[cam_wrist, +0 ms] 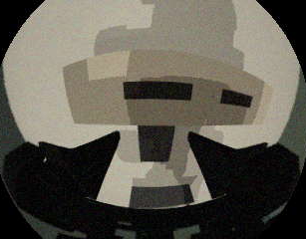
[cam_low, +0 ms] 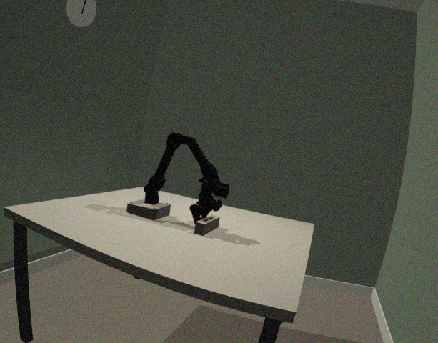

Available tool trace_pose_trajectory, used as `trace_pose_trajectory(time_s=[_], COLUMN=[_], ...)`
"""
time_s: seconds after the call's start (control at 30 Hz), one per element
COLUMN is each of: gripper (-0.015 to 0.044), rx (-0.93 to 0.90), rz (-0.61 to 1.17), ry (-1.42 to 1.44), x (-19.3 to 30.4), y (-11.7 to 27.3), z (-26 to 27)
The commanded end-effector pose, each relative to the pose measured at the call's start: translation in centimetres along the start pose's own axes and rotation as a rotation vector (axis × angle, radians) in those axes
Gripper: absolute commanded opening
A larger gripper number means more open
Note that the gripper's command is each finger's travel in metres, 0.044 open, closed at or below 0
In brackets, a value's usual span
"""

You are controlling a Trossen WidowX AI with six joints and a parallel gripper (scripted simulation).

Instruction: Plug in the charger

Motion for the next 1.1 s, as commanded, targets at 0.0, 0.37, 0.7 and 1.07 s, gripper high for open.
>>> trace_pose_trajectory(time_s=[0.0, 0.37, 0.7, 1.07], gripper=[0.044, 0.044, 0.044, 0.044], rx=[0.001, 0.001, 0.002, 0.002], rz=[0.0, 0.001, 0.001, 0.002], ry=[0.0, 0.0, 0.0, 0.0], x=[0.2, 1.1, 2.3, 3.5], y=[-0.1, -0.1, -0.1, -0.2], z=[-0.1, -0.3, -0.6, -0.9])
Point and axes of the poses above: the point midway between the two fingers, 35 mm back from their tips, its own y axis back along the fingers, its own z axis across the jaws, x = y × z, the point moved 3 cm from there along y, back along the fingers, and after that the axes turned 14 degrees about -y, right-handed, at the moved point
